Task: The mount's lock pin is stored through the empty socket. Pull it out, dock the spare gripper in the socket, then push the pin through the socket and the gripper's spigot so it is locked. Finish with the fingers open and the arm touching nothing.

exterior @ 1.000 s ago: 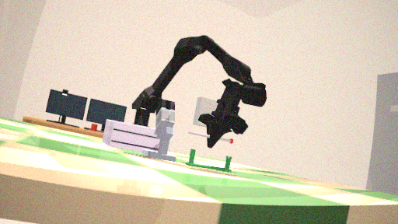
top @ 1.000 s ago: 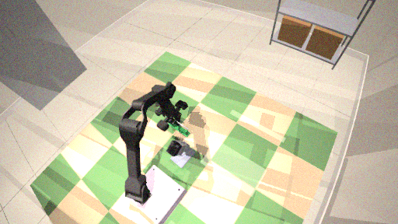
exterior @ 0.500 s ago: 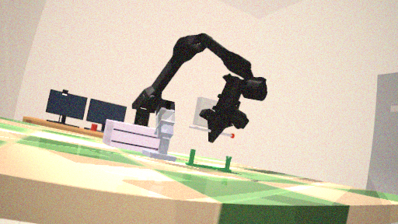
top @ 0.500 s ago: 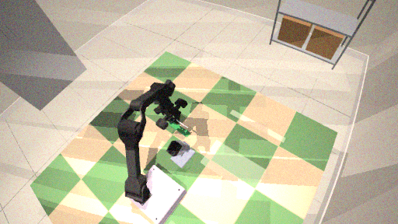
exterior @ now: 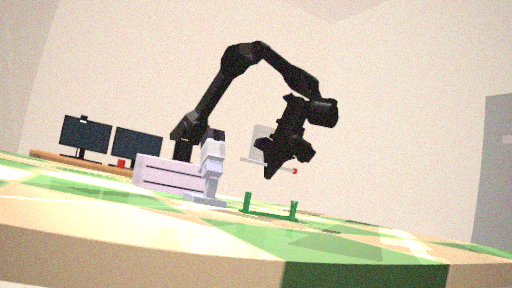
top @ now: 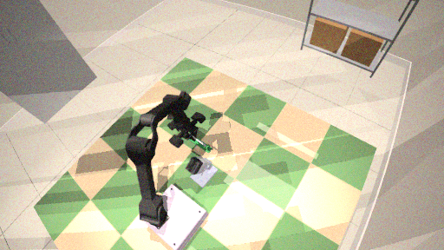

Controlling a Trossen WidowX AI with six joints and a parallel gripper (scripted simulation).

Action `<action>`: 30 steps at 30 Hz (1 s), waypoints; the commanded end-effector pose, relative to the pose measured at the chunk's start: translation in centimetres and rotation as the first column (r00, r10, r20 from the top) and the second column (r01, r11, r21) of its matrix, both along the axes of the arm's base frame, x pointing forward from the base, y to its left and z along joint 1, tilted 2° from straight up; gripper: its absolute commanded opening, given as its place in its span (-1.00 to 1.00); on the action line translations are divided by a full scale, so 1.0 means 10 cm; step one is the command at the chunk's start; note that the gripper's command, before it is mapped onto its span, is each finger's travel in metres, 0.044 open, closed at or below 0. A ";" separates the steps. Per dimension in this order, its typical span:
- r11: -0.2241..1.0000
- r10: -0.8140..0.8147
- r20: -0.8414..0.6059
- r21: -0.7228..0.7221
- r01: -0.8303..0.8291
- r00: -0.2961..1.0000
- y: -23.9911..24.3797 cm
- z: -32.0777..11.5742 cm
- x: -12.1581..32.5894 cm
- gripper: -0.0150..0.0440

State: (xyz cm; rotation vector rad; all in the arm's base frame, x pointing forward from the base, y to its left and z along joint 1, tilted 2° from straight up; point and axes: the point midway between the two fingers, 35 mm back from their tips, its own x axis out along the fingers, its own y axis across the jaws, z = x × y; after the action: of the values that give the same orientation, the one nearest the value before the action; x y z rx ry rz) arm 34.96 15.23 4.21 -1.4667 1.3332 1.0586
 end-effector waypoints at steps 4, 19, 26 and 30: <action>1.000 -0.009 0.002 0.002 0.009 1.000 -0.02 0.06 -0.22 -0.49; 1.000 -0.019 -0.005 0.011 0.019 1.000 -0.06 0.12 -0.59 -0.49; 1.000 -0.019 -0.005 0.012 0.020 1.000 -0.06 -0.13 -0.57 -0.49; 1.000 -0.020 -0.006 0.013 0.020 1.000 -0.06 -0.34 -0.56 -0.49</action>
State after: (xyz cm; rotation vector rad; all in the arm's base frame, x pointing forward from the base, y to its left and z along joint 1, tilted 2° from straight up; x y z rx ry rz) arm 29.76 14.85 3.00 -1.4442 1.3156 1.0447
